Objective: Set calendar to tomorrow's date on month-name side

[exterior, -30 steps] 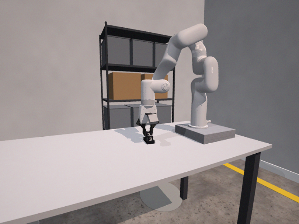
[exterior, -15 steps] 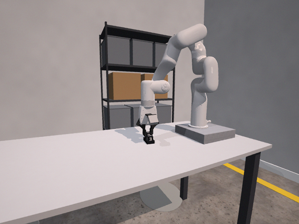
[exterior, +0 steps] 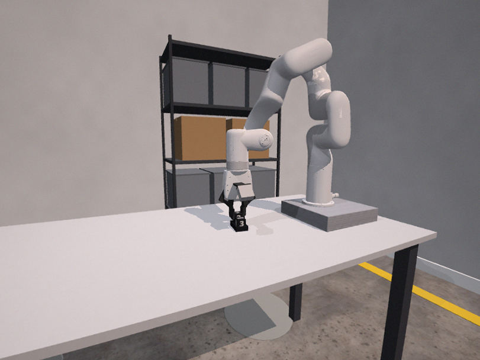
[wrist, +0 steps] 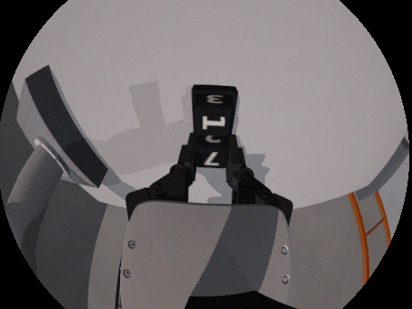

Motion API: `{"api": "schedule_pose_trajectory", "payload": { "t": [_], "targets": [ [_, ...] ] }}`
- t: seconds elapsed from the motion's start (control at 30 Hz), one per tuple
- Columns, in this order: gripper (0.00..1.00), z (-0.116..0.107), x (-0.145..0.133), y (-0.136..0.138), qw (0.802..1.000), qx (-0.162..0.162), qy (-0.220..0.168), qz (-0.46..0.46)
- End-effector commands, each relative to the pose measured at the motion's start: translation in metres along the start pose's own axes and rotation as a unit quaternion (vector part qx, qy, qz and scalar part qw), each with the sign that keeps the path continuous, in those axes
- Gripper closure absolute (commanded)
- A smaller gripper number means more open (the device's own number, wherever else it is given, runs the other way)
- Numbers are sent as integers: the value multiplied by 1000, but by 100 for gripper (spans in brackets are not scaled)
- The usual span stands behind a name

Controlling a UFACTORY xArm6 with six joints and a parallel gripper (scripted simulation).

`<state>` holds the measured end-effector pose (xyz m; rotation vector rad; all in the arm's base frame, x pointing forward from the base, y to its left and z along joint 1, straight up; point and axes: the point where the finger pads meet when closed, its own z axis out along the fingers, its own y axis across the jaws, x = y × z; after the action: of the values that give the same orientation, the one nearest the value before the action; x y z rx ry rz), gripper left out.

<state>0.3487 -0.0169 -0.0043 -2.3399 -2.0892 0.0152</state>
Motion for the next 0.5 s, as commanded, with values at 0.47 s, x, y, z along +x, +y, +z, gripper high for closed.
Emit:
{"api": "schedule_pose_trajectory", "payload": {
  "t": [0.47],
  "targets": [
    [73,2,0,1,1000,-2,0,0]
  ]
}}
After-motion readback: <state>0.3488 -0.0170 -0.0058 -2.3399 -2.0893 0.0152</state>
